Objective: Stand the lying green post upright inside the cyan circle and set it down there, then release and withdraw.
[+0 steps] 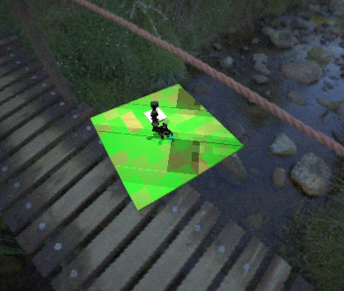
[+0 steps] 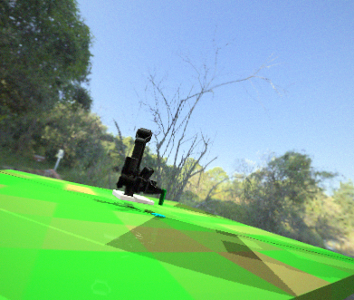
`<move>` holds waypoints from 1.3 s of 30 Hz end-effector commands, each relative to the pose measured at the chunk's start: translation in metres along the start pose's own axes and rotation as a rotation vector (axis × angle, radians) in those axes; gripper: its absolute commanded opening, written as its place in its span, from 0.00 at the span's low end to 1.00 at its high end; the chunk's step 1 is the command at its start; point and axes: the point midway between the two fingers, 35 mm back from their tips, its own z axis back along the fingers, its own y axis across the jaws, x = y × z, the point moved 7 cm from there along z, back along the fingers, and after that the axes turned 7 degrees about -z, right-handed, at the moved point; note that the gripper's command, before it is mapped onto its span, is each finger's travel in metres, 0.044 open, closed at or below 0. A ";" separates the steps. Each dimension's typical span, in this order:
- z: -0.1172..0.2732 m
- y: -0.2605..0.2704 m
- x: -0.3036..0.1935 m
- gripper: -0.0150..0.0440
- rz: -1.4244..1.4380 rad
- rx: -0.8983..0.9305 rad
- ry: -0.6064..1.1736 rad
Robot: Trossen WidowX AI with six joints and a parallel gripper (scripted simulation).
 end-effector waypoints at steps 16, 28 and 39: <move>-0.004 0.000 -0.034 0.29 0.001 0.002 0.026; -0.004 0.000 -0.034 0.47 0.001 0.002 0.026; -0.004 0.000 -0.034 0.93 0.001 0.002 0.026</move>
